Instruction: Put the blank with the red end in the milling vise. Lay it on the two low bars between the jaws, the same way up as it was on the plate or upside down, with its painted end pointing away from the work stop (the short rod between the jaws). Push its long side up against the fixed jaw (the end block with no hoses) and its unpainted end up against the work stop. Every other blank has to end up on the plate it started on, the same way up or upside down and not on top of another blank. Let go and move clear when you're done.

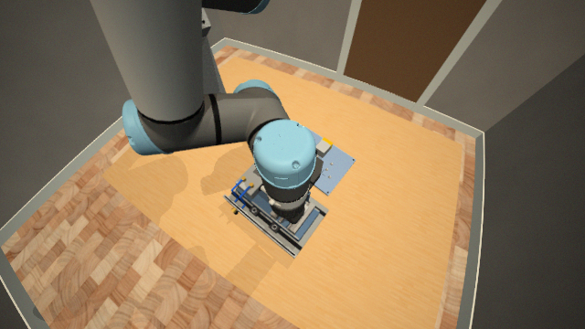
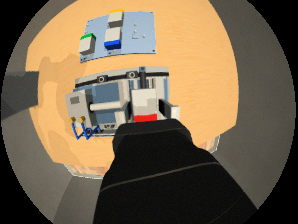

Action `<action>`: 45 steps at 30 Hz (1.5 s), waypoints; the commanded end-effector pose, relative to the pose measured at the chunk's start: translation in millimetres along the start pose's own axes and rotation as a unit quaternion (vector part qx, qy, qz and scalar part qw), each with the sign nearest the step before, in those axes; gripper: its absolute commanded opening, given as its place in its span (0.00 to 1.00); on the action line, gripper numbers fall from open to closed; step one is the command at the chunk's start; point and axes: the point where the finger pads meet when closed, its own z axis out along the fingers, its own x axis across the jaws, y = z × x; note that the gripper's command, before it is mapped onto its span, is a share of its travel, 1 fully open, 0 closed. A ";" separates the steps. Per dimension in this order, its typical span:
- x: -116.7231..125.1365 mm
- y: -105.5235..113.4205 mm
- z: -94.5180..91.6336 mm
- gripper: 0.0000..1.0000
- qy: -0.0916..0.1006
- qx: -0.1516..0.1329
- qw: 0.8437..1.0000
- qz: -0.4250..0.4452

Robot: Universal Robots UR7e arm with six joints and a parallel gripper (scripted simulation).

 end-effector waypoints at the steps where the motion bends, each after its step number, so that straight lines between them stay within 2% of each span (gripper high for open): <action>1: 0.5 0.0 -2.4 1.00 0.001 0.000 1.000 0.000; 31: 0.4 0.0 -7.4 1.00 0.001 0.000 1.000 0.000; 36: 0.4 0.0 -67.3 1.00 0.001 0.000 1.000 0.000; 45: 0.4 0.0 -67.3 1.00 0.001 0.000 1.000 0.000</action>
